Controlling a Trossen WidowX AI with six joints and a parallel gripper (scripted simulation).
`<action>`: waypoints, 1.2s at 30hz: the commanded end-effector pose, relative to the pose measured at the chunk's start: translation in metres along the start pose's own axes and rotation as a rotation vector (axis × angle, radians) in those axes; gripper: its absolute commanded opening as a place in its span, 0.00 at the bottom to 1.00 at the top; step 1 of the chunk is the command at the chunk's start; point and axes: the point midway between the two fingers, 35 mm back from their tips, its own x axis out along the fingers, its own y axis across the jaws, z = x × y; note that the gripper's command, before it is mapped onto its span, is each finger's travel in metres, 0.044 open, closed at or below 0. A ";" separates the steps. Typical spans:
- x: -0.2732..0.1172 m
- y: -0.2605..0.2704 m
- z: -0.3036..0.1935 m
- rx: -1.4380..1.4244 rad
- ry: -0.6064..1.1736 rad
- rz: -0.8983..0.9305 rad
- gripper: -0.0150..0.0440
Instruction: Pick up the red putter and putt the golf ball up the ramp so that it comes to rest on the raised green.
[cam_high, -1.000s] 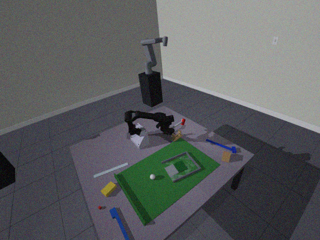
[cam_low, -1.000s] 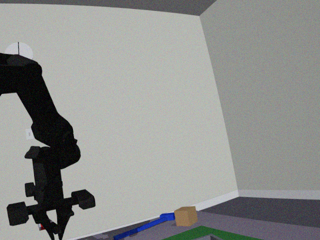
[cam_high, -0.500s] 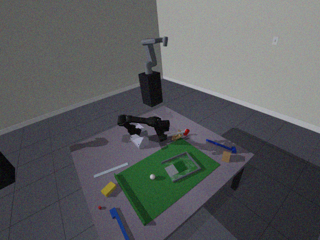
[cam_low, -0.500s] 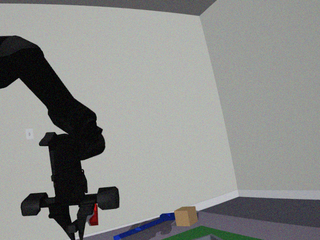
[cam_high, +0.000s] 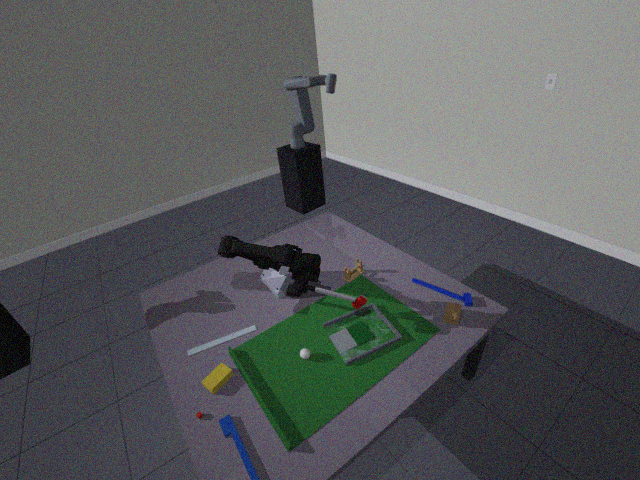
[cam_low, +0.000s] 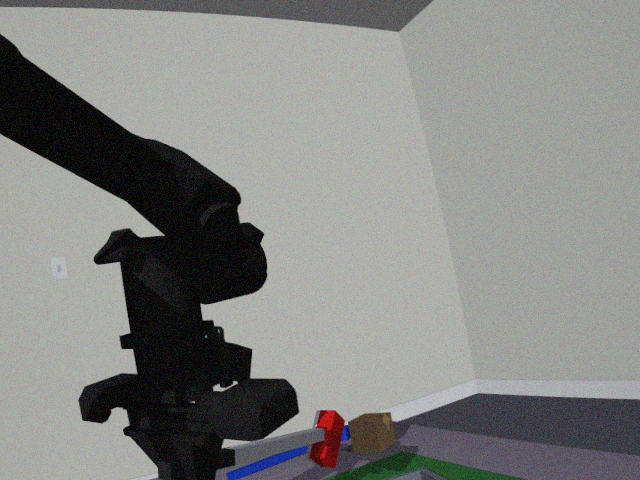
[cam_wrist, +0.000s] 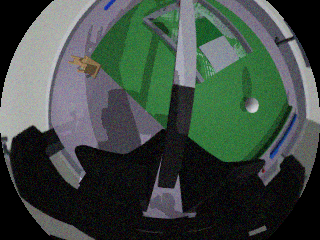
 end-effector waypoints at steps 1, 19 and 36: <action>-0.007 -0.022 -0.015 0.145 0.000 -0.023 0.25; -0.025 -0.104 -0.119 0.832 0.049 -0.150 0.25; 0.013 -0.110 -0.124 0.839 0.049 -0.153 0.25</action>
